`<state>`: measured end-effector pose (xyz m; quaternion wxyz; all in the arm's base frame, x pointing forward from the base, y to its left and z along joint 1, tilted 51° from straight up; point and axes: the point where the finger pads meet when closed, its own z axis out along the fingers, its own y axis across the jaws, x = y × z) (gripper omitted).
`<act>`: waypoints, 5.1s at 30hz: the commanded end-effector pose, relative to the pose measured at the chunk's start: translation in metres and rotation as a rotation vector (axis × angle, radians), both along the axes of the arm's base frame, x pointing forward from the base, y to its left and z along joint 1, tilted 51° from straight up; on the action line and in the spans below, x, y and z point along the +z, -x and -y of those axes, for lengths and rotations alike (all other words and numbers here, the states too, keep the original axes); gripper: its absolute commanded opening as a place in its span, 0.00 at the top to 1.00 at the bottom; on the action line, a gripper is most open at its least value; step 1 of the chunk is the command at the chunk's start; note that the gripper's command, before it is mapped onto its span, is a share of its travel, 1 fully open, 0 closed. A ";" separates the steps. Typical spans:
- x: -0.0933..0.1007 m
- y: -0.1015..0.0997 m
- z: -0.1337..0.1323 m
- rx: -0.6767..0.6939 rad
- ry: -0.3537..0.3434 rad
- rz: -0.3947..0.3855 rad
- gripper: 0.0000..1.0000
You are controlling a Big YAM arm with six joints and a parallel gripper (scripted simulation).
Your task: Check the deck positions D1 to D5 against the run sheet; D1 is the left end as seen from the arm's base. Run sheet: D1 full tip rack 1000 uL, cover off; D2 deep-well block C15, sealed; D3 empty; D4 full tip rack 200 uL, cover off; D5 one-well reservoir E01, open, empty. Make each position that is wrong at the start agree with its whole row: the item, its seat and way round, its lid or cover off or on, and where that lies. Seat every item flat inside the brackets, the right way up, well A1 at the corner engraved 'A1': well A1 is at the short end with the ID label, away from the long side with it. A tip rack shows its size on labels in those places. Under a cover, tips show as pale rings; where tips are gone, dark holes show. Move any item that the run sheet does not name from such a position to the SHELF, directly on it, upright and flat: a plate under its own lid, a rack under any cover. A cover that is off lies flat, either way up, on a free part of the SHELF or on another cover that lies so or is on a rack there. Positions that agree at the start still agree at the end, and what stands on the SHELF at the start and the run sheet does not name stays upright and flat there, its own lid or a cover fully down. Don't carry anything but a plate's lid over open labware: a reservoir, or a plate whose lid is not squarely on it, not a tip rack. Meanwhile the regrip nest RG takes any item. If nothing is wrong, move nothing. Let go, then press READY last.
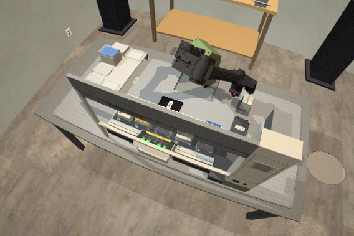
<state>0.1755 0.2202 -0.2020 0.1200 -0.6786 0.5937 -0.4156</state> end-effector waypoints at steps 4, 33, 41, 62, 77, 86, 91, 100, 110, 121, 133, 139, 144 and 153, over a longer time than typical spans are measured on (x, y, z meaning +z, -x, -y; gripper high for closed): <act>-0.003 -0.004 0.007 -0.011 0.016 -0.004 1.00; -0.009 -0.007 -0.011 -0.020 0.007 -0.002 1.00; -0.015 -0.005 -0.025 -0.016 0.001 -0.001 1.00; -0.020 0.001 -0.036 0.005 0.007 -0.001 1.00; -0.020 0.001 -0.036 0.005 0.007 -0.001 1.00; -0.020 0.001 -0.036 0.005 0.007 -0.001 1.00; -0.020 0.001 -0.036 0.005 0.007 -0.001 1.00; -0.021 0.001 -0.038 0.006 0.005 -0.001 1.00; -0.022 0.001 -0.044 0.010 0.002 -0.001 1.00; -0.024 0.001 -0.050 0.013 -0.006 0.001 1.00; -0.026 0.001 -0.054 0.013 -0.010 0.001 1.00; -0.027 0.001 -0.056 0.013 -0.013 0.000 1.00; -0.027 0.001 -0.058 0.013 -0.014 0.001 1.00; -0.029 0.001 -0.061 0.014 -0.016 0.001 1.00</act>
